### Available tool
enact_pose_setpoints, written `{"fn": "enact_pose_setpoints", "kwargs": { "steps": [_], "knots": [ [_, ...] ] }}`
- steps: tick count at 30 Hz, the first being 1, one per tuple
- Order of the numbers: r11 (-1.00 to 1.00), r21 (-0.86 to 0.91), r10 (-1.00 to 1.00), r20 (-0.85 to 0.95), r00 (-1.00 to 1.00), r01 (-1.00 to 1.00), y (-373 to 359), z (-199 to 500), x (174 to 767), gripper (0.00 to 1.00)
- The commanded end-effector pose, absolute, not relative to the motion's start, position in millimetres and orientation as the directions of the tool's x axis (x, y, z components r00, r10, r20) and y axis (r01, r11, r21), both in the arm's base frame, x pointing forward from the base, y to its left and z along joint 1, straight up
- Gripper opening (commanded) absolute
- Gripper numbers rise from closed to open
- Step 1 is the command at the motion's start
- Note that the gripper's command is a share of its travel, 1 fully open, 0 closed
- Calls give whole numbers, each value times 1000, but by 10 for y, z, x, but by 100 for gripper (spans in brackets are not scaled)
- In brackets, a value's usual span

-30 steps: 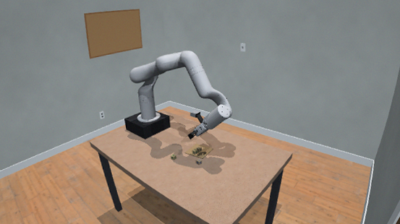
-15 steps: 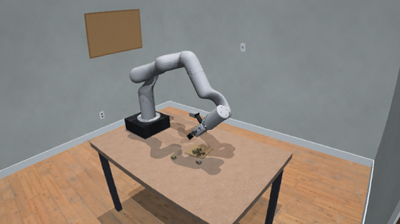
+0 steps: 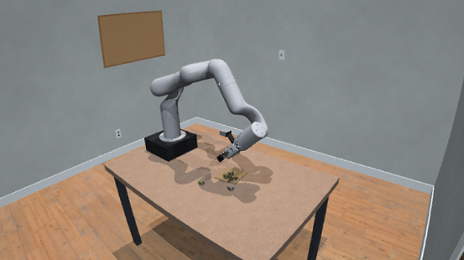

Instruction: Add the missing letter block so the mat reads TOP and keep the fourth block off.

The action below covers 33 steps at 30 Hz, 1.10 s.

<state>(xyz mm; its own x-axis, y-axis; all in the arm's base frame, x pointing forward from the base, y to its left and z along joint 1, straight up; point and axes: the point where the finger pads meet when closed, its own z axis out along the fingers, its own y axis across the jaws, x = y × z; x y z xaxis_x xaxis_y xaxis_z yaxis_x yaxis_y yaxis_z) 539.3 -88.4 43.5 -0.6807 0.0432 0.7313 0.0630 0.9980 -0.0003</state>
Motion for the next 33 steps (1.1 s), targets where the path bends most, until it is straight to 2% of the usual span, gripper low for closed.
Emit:
{"fn": "enact_pose_setpoints", "kwargs": {
  "steps": [1, 18, 33],
  "knots": [
    [998, 0, 43, 730, -682, 63, -885, 444, 5402, 100],
    [998, 0, 43, 730, -682, 63, -891, 442, 5415, 100],
    [998, 3, 37, 729, -683, 57, -1251, 389, 6019, 100]
  ]
}}
